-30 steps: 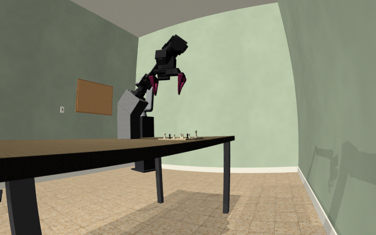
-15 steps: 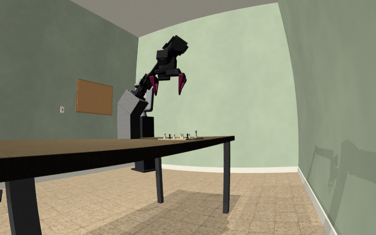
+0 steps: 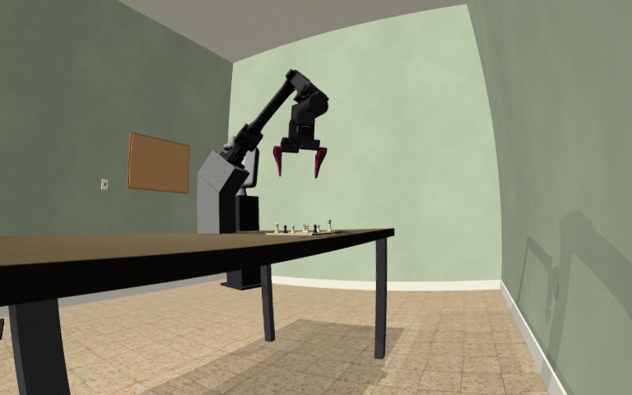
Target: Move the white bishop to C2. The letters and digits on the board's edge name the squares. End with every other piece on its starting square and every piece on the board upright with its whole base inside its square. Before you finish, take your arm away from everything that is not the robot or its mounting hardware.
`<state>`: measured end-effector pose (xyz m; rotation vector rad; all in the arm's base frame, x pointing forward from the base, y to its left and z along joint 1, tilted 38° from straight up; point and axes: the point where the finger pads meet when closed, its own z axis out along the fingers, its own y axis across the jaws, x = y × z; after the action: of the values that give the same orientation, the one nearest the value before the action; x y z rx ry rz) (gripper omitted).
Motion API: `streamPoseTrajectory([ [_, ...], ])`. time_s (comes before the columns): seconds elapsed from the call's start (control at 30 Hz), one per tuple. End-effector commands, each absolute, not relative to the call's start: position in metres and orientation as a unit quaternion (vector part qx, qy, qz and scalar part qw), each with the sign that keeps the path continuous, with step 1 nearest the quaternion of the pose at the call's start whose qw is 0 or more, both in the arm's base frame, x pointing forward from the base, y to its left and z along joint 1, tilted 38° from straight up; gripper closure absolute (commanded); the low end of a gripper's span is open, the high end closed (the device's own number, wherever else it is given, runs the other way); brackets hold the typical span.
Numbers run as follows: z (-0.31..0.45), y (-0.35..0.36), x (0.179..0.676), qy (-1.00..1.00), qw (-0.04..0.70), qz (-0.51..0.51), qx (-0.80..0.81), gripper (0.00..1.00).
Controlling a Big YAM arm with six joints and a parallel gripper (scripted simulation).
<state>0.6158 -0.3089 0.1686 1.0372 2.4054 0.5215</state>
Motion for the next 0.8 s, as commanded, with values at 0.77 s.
streamPoseTrajectory([
  [0.77, 0.069, -0.040, 0.393, 0.933, 0.332, 0.059, -0.123, 0.00],
])
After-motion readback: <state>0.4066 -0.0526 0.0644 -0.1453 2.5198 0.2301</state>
